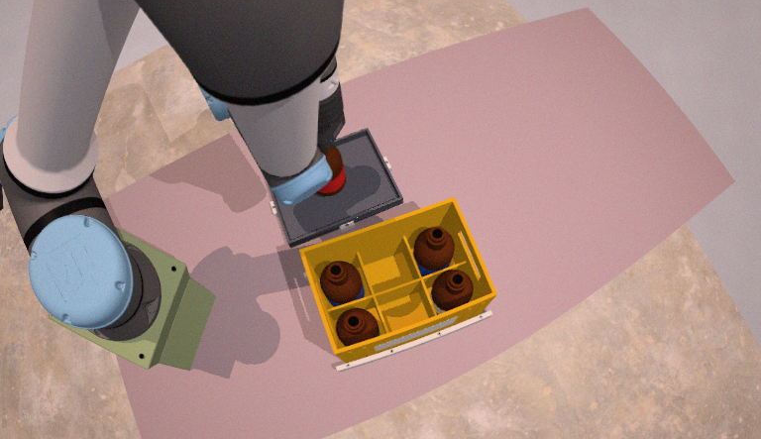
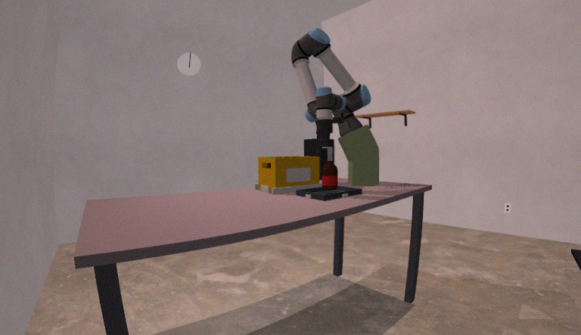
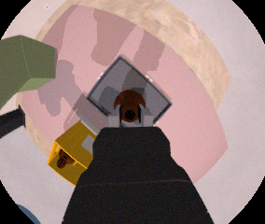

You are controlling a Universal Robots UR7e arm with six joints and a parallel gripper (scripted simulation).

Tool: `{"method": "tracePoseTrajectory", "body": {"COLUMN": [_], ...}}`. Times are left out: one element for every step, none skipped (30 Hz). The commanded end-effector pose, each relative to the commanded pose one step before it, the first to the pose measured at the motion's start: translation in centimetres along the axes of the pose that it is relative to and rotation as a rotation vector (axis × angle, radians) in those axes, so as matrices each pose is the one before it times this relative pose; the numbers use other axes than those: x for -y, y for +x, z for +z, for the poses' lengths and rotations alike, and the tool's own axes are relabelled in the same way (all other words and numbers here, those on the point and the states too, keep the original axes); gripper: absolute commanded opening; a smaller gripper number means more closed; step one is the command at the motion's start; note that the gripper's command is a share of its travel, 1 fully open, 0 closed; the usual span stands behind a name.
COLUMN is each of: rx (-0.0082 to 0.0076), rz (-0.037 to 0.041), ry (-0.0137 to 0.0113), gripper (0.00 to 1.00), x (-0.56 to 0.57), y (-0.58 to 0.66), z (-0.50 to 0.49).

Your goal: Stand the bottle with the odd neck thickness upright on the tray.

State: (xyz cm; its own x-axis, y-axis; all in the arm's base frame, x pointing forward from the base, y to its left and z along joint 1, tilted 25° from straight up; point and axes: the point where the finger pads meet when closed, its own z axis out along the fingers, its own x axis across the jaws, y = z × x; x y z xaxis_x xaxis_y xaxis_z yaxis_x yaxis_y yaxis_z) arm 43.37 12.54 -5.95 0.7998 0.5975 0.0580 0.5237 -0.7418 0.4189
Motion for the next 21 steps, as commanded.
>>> {"method": "tracePoseTrajectory", "body": {"rx": [-0.00232,0.00012,0.00014,0.00014,0.00007,-0.00007,-0.00003,-0.00004,-0.00005,-0.00005,-0.00006,-0.00006,-0.00006,-0.00003,0.00000,0.00000,0.00018,0.00005,0.00004,0.00000,-0.00007], "rz": [0.00336,-0.00001,-0.00002,-0.00002,0.00001,0.00007,0.00005,0.00005,0.00005,0.00005,0.00005,0.00004,-0.00001,-0.00002,0.00000,0.00000,-0.00023,0.00000,0.00004,0.00005,-0.00002], "ry": [-0.00110,0.00006,0.00007,0.00007,0.00003,-0.00005,-0.00003,-0.00003,-0.00004,-0.00004,-0.00004,-0.00004,-0.00002,-0.00001,0.00000,0.00000,0.00015,0.00002,0.00001,-0.00001,-0.00003], "gripper": [0.00,0.00,0.00,0.00,0.00,0.00,0.00,0.00,0.00,0.00,0.00,0.00,0.00,0.00,0.00,0.00,0.00,0.00,0.00,0.00,0.00], "x": [-0.203,0.001,0.002,0.001,-0.001,-0.007,-0.006,-0.006,-0.006,-0.007,-0.007,-0.007,-0.004,-0.003,0.000,0.000,0.019,-0.003,-0.005,-0.007,-0.005], "y": [0.157,-0.003,-0.003,-0.003,-0.001,0.004,0.003,0.003,0.004,0.004,0.004,0.004,0.003,0.002,0.000,0.000,-0.015,-0.003,-0.002,0.000,0.004], "z": [0.0688,0.0180,0.0210,0.0233,0.0226,0.0179,0.0203,0.0223,0.0242,0.0262,0.0281,0.0302,0.0315,0.0337,0.0000,0.0000,0.0347,0.0389,0.0408,0.0420,0.0415]}}
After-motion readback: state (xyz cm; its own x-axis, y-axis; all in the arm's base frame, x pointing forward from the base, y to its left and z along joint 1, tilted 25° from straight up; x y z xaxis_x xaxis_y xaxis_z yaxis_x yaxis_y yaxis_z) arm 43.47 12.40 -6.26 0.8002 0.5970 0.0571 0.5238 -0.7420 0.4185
